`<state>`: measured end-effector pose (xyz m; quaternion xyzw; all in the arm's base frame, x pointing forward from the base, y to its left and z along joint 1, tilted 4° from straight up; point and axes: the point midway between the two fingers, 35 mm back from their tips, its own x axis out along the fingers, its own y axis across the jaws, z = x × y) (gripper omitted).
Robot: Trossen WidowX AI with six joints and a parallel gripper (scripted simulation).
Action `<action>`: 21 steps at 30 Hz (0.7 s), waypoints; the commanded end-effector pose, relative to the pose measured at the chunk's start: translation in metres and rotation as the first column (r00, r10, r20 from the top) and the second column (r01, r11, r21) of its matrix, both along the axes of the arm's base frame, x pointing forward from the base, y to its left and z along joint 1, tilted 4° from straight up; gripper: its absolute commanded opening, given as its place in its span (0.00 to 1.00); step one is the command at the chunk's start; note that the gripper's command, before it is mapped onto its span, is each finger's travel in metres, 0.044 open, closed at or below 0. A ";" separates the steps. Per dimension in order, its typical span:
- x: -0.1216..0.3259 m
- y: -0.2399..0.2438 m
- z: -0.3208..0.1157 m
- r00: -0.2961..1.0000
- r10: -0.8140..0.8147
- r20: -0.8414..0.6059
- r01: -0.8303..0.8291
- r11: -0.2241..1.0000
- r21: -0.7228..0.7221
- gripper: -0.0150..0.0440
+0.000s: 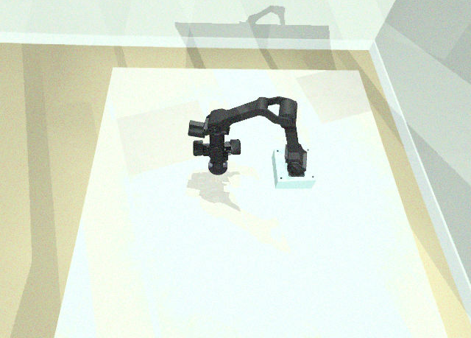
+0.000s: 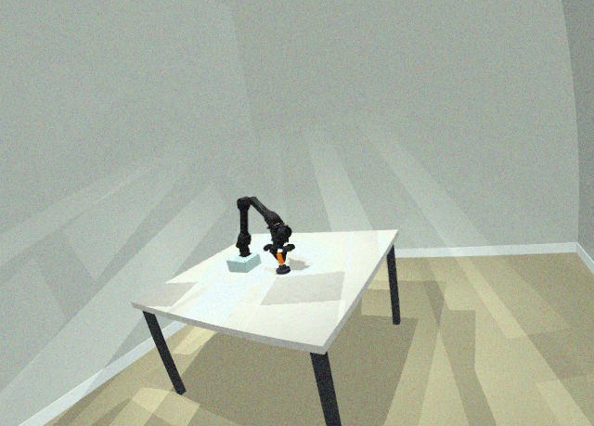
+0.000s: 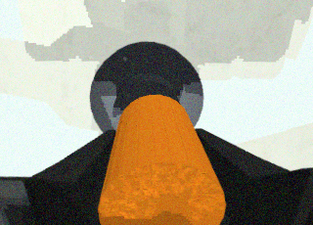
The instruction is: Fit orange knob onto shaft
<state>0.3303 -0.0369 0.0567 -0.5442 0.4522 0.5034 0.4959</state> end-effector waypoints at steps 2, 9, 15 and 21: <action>0.001 0.000 0.004 1.000 0.013 0.008 -0.013 1.000 0.000 0.25; -0.002 0.000 0.004 0.977 0.211 0.007 -0.211 0.977 -0.018 0.25; -0.006 0.001 0.002 0.977 0.211 0.007 -0.211 0.977 -0.018 0.25; -0.006 0.001 -0.001 0.977 0.211 0.007 -0.211 0.977 -0.018 0.25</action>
